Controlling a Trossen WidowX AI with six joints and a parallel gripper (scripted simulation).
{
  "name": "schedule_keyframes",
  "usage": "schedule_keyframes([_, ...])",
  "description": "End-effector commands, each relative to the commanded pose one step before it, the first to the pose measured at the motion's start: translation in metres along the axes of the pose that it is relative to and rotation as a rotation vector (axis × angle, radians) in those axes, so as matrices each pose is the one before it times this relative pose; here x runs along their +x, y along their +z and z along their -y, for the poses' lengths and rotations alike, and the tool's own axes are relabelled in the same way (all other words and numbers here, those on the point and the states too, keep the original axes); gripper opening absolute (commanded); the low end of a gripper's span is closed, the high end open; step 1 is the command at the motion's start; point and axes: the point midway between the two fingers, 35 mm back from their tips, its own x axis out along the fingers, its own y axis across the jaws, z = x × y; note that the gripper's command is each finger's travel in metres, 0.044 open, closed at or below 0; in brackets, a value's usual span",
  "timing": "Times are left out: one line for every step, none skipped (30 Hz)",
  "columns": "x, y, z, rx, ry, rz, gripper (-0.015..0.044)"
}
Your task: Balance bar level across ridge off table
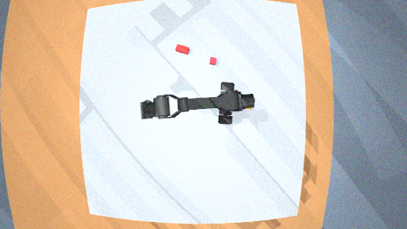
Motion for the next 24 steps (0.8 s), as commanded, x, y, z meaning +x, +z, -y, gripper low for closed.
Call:
schedule_keyframes([0.00008, -0.00004, 0.00002, 0.0, -0.00001, -0.00009, 0.0169])
schedule_keyframes([0.0, 0.0, 0.0, 0.0, 0.0, 0.0, 0.0169])
schedule_keyframes([0.0, 0.0, 0.0, 0.0, 0.0, 0.0, 0.0169])
schedule_keyframes([0.0, 0.0, 0.0, 0.0, 0.0, 0.0, 0.017])
schedule_keyframes([0.0, 0.0, 0.0, 0.0, 0.0, 0.0, 0.017])
schedule_keyframes([0.0, 0.0, 0.0, 0.0, 0.0, 0.0, 0.017])
schedule_keyframes([0.0, 0.0, 0.0, 0.0, 0.0, 0.0, 0.017])
schedule_keyframes([0.0, 0.0, 0.0, 0.0, 0.0, 0.0, 0.017])
schedule_keyframes([0.0, 0.0, 0.0, 0.0, 0.0, 0.0, 0.0171])
schedule_keyframes([0.0, 0.0, 0.0, 0.0, 0.0, 0.0, 0.0171])
schedule_keyframes([0.0, 0.0, 0.0, 0.0, 0.0, 0.0, 0.0171])
schedule_keyframes([0.0, 0.0, 0.0, 0.0, 0.0, 0.0, 0.0171])
schedule_keyframes([0.0, 0.0, 0.0, 0.0, 0.0, 0.0, 0.0171])
schedule_keyframes([0.0, 0.0, 0.0, 0.0, 0.0, 0.0, 0.0172])
schedule_keyframes([0.0, 0.0, 0.0, 0.0, 0.0, 0.0, 0.0172])
schedule_keyframes([0.0, 0.0, 0.0, 0.0, 0.0, 0.0, 0.0172])
schedule_keyframes([0.0, 0.0, 0.0, 0.0, 0.0, 0.0, 0.0172])
schedule_keyframes([0.0, 0.0, 0.0, 0.0, 0.0, 0.0, 0.0172])
schedule_keyframes([0.0, 0.0, 0.0, 0.0, 0.0, 0.0, 0.0173])
schedule_keyframes([0.0, 0.0, 0.0, 0.0, 0.0, 0.0, 0.0173])
schedule_keyframes([0.0, 0.0, 0.0, 0.0, 0.0, 0.0, 0.0173])
schedule_keyframes([0.0, 0.0, 0.0, 0.0, 0.0, 0.0, 0.0173])
schedule_keyframes([0.0, 0.0, 0.0, 0.0, 0.0, 0.0, 0.0173])
schedule_keyframes([0.0, 0.0, 0.0, 0.0, 0.0, 0.0, 0.0185])
